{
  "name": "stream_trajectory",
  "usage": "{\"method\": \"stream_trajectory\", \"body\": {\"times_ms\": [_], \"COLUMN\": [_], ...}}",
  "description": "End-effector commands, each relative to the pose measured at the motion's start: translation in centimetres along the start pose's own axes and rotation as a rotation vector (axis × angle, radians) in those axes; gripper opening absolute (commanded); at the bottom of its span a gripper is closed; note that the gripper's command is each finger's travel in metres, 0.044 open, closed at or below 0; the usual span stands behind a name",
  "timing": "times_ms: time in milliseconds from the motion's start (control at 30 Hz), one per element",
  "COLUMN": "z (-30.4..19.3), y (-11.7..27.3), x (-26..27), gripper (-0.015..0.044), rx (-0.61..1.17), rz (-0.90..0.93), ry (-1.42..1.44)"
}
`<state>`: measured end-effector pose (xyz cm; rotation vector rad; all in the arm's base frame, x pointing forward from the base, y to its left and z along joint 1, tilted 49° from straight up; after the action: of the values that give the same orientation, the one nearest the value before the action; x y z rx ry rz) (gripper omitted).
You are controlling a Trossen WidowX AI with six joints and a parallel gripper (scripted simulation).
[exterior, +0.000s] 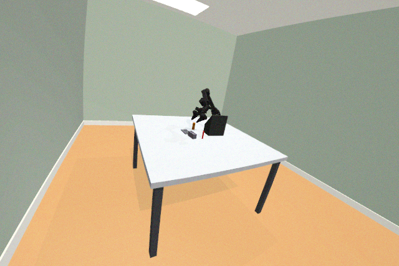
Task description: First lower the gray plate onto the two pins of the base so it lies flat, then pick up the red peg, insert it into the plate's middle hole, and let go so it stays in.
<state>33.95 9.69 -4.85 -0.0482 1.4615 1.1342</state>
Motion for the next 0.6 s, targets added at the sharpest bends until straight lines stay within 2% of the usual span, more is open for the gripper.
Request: {"method": "stream_trajectory", "body": {"times_ms": [0, 300, 567], "z": [0.6, -0.3, -1.0], "y": [-2.1, -2.5, -2.0], "x": [0.5, -0.3, -1.8], "gripper": [0.0440, 0.0440, 0.0440], "rx": [0.259, 0.517, 0.666], "rz": [0.023, -0.132, -0.367], "ry": [-0.550, -1.002, -1.338]}}
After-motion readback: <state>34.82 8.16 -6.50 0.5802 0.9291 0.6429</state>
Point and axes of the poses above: the point midway between the two fingers, 35 mm back from their tips, its own y axis back along the fingers, its own x axis across the jaws, z = x × y, the point moved 2 cm from there along y, back along the fingers, and after that the axes turned 15 degrees about y, right-handed, at the moved point
